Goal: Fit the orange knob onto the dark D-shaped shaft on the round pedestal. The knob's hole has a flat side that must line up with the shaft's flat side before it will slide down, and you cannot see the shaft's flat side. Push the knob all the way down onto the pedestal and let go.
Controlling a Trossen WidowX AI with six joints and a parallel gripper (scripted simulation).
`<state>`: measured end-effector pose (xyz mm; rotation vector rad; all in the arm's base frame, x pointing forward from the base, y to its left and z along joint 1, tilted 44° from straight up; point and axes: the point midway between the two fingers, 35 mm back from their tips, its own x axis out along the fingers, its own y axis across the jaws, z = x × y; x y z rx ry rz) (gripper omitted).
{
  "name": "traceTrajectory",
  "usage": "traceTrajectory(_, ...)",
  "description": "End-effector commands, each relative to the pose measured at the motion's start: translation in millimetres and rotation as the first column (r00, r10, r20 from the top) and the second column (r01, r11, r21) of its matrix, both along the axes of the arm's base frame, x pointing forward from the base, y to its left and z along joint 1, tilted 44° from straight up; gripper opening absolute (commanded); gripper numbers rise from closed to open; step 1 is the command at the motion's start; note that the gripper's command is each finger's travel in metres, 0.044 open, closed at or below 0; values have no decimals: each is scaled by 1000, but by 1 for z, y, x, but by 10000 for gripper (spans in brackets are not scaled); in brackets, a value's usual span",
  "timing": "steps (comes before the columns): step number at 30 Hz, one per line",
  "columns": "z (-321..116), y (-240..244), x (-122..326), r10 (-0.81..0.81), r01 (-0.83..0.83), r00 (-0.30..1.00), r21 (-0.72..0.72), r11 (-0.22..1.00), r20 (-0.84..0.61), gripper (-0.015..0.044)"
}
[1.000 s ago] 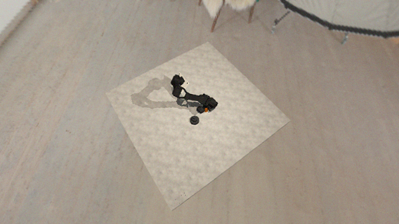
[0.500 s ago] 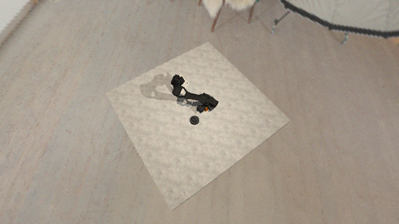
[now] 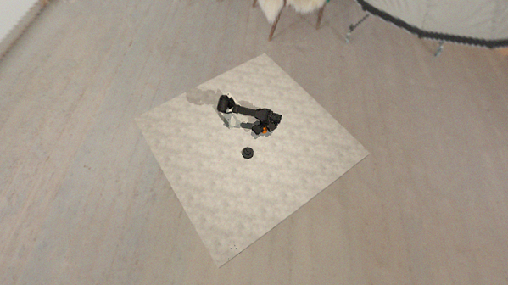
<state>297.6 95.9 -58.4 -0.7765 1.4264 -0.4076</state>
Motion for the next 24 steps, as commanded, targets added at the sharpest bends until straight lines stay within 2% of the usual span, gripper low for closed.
traceTrajectory(1, 17, 15, -7, -8, 8, 1000, 0, 1000, 5, 0)
traceTrajectory(24, 39, -26, 20, -3, 3, 1000, 19, 1000, -1, 0)
